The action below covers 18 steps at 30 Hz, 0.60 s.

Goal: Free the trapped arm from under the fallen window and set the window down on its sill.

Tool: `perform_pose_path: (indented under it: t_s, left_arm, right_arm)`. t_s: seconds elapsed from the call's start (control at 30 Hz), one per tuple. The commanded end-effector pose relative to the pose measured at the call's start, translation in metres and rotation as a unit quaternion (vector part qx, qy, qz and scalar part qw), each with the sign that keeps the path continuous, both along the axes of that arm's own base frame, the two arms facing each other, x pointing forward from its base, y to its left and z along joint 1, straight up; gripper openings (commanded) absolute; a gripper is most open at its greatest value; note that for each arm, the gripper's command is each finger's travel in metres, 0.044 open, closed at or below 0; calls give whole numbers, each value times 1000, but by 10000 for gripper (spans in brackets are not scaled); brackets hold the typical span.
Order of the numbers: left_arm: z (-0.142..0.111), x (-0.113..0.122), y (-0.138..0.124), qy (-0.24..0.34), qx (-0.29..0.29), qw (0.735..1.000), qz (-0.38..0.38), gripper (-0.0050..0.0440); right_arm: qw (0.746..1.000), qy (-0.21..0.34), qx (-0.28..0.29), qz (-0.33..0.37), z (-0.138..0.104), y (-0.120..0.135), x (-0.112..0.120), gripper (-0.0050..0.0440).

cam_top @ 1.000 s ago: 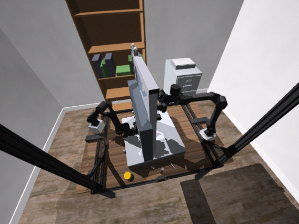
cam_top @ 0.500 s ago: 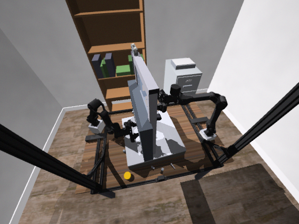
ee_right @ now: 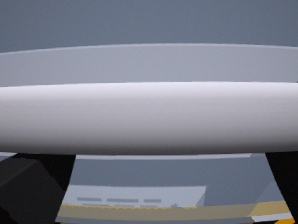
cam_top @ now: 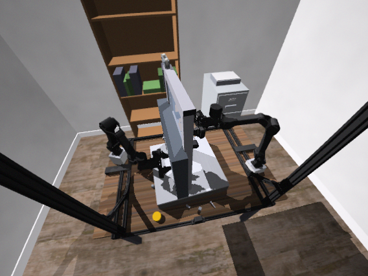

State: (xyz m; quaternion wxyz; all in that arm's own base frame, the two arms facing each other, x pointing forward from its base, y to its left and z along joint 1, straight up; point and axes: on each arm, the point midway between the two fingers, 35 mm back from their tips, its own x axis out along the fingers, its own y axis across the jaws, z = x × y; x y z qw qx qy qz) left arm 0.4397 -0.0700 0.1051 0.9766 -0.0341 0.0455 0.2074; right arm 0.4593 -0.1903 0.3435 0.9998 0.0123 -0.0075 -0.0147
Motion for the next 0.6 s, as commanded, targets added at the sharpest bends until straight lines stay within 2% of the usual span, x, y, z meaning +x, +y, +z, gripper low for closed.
perform_pose_path:
  t_s: [0.0,0.17,0.23,0.27,0.3,0.57]
  left_arm:
    - [14,3,-12,12,-17,1000,-5,400]
    - [28,2,-25,33,-31,999,-10,400]
    - [28,2,-25,33,-31,999,-10,400]
    - [25,0,-26,54,-26,998,-10,400]
    - [35,-1,-31,50,-37,998,-12,400]
    - [66,-15,-46,81,-60,995,-17,400]
  right_arm:
    - [999,-43,-14,-13,37,0,2,400]
    - [999,-43,-14,-13,37,0,2,400]
    - [999,-43,-14,-13,37,0,2,400]
    - [999,-43,-14,-13,37,0,2,400]
    - [999,-43,-14,-13,37,0,2,400]
    - [999,-43,-14,-13,37,0,2,400]
